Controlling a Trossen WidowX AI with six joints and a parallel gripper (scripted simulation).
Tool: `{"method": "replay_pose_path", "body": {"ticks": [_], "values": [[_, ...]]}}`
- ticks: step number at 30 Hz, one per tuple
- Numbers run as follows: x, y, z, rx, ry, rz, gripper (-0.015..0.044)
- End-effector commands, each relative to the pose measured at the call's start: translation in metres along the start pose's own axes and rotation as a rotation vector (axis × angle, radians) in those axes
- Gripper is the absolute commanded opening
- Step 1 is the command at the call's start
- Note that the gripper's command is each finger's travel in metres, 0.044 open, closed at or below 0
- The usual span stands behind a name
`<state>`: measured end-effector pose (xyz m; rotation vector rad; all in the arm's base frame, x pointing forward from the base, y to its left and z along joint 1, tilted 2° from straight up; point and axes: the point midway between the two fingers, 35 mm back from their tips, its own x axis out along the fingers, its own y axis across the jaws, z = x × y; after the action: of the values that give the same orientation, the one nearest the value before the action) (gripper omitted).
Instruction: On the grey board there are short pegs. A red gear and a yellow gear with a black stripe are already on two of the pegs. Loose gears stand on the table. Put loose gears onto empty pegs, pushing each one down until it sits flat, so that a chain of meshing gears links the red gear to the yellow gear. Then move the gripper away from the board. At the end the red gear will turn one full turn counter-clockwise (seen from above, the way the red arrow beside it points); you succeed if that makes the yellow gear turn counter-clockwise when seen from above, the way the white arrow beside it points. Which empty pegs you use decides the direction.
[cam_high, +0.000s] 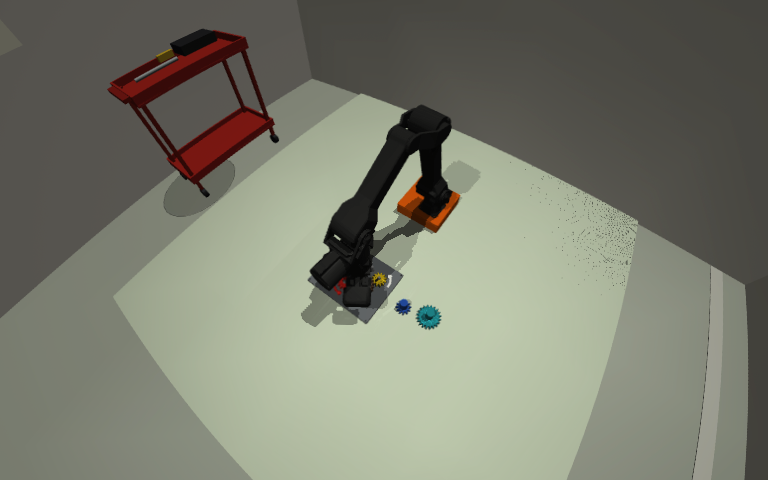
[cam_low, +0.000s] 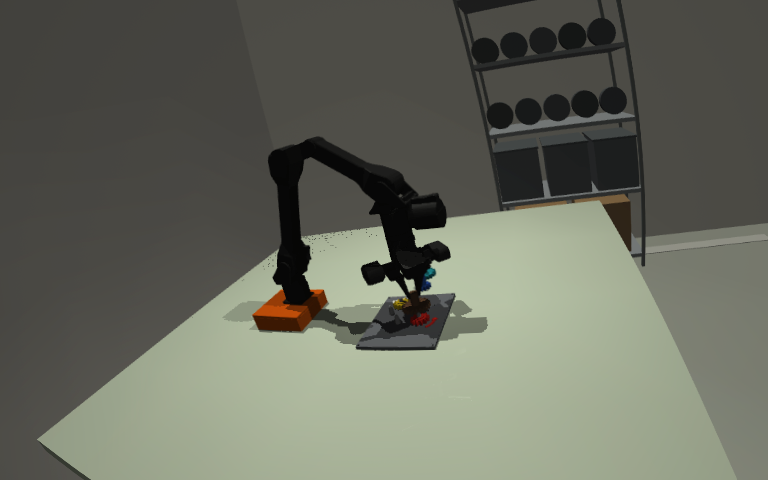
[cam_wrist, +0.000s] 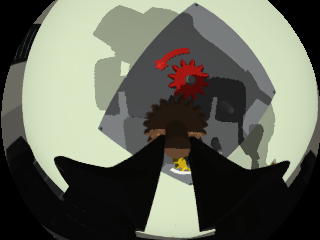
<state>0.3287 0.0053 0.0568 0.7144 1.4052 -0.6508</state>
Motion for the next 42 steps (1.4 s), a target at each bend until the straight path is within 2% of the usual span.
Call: {"method": "replay_pose_path", "body": {"ticks": [1,9,19,24,29,35,38,39,42], "values": [[0.001,-0.001,0.000,-0.058,0.002,0.001,0.0000],[0.003,0.000,0.001,-0.084,0.002,0.001,0.0000],[0.006,0.000,0.000,0.063,0.002,0.001,0.0000],[0.001,0.000,0.000,0.062,0.002,0.001,0.0131],[-0.003,0.000,0.000,0.062,0.002,0.001,0.0140],[-0.038,0.000,0.001,0.062,0.002,0.001,0.0140],[-0.044,0.000,0.000,0.062,0.002,0.001,0.0140],[-0.040,0.000,0.001,0.056,0.000,0.002,0.0166],[-0.076,-0.002,-0.001,0.056,0.000,0.002,0.0245]]}}
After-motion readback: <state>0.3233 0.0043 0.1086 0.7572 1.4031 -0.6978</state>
